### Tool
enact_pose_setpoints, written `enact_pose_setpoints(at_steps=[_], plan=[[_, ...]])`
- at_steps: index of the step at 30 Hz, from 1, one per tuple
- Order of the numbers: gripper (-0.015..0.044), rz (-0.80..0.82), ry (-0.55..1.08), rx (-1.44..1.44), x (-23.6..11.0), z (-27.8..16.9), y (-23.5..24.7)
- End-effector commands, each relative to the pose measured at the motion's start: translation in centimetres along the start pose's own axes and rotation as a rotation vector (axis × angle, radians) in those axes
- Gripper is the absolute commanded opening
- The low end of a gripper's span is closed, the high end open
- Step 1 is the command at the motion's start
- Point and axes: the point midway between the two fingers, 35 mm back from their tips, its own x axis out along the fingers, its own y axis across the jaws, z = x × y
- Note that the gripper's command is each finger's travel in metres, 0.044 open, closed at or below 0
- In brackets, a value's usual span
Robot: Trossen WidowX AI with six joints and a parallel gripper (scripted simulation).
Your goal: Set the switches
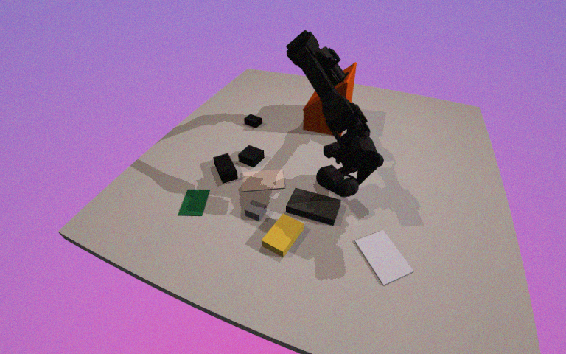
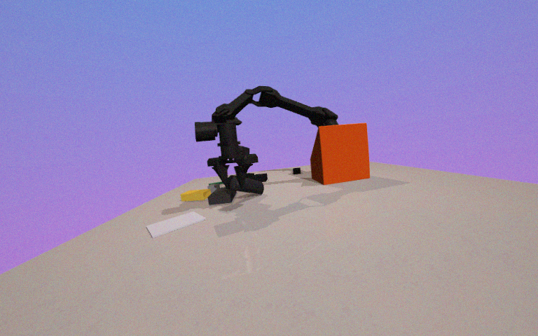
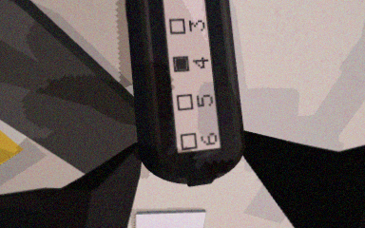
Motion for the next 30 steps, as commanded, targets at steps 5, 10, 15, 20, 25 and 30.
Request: enact_pose_setpoints(at_steps=[5,10,15,20,25,30], plan=[[0.0338,-0.002,-0.016,-0.004,0.9,0.2,0.0],[0.0338,-0.002,-0.016,-0.004,1.3,0.0,0.0],[0.0338,-0.002,-0.016,-0.004,1.6,-0.1,0.0],[0.0338,-0.002,-0.016,-0.004,2.0,-0.2,0.0],[0.0338,-0.002,-0.016,-0.004,2.4,-0.4,0.0],[0.0338,-0.002,-0.017,-0.004,2.8,-0.5,0.0]])
